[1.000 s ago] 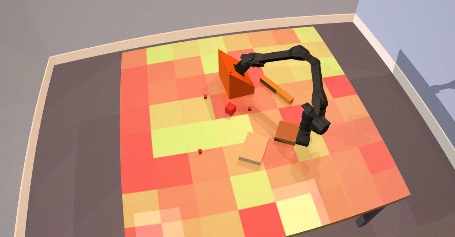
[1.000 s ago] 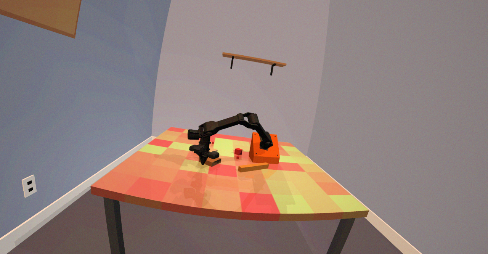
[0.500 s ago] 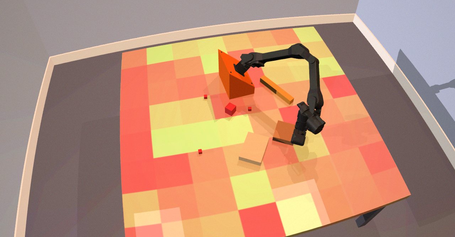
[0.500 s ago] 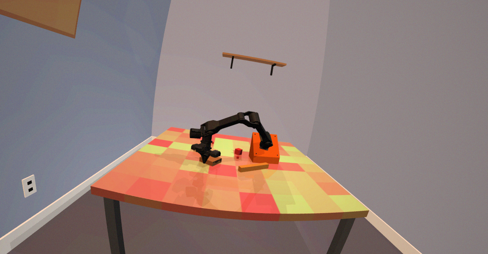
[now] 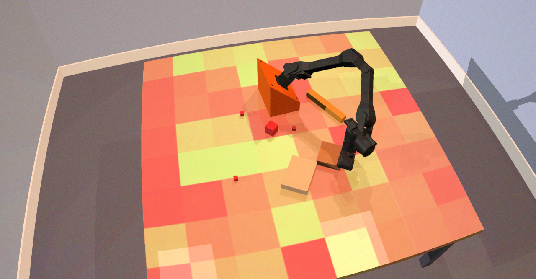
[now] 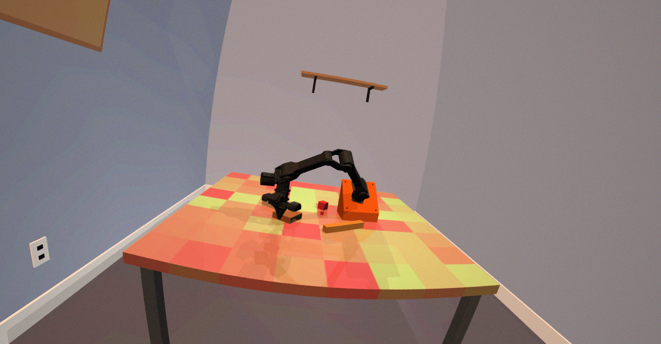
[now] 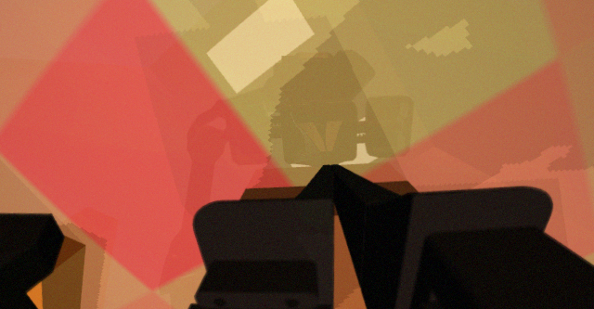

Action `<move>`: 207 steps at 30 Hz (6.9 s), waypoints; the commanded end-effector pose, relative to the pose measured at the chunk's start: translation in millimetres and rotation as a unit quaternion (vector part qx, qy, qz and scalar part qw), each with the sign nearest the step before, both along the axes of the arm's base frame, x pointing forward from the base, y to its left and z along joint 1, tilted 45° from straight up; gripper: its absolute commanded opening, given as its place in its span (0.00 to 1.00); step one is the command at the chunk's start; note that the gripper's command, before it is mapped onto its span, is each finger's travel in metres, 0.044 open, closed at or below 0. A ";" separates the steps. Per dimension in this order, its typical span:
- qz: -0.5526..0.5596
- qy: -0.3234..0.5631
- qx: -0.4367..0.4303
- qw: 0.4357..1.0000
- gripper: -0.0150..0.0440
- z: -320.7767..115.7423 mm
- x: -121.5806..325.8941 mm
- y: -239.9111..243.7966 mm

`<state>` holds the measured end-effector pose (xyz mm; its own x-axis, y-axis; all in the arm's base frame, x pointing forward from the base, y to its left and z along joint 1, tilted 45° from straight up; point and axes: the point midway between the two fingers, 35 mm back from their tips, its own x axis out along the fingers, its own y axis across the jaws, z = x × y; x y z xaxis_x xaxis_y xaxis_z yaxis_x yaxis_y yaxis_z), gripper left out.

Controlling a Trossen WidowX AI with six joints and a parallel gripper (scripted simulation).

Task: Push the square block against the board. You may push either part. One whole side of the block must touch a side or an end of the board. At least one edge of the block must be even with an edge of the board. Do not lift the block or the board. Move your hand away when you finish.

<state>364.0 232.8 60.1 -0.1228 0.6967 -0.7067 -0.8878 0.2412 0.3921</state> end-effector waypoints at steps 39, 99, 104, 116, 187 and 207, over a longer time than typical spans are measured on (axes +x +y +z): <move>0.001 0.005 -0.005 1.000 0.25 -38.6 -35.0 -42.3; 0.006 -0.001 -0.003 1.000 0.25 -23.9 -21.7 -25.0; 0.006 -0.001 -0.004 1.000 0.25 -27.3 -23.4 -28.8; 0.006 -0.001 -0.004 1.000 0.25 -39.7 -30.7 -42.9; 0.006 -0.001 -0.005 1.000 0.25 3.5 -18.6 -75.7; -0.211 0.206 -0.047 0.955 0.25 -10.8 -58.5 -102.3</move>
<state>311.0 135.2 49.7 -0.1322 0.6835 -0.7179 -0.5489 0.5526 0.6272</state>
